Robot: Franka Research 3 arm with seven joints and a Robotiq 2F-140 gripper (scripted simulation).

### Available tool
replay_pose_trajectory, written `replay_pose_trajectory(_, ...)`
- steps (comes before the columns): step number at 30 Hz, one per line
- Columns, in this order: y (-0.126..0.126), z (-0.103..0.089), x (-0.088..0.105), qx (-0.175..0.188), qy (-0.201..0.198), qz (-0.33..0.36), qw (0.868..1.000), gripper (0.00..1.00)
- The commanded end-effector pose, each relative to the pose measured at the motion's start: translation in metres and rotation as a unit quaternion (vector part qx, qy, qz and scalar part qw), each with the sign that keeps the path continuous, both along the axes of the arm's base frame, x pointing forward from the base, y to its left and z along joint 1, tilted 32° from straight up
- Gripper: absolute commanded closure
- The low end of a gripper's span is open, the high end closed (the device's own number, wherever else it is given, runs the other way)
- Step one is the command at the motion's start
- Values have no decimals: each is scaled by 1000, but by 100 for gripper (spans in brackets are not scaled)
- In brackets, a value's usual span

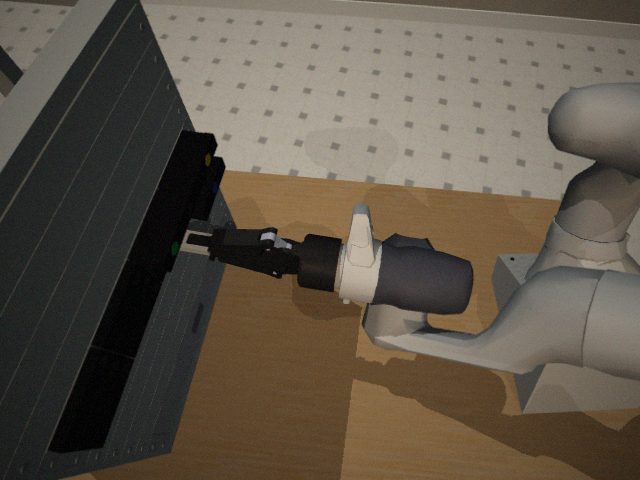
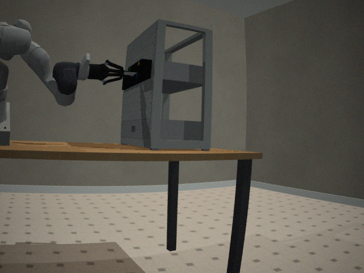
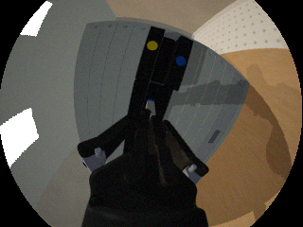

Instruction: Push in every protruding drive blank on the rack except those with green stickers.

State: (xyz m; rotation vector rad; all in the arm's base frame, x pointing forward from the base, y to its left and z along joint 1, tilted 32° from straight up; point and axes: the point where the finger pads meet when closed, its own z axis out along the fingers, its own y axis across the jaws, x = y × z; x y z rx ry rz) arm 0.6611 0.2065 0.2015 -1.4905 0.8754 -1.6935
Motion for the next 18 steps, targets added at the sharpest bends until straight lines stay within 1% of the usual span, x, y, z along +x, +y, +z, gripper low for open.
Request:
replay_pose_trajectory(1,3,-1,2,-4,2,2,1000,100)
replay_pose_trajectory(18,3,-1,5,-4,2,2,1000,100)
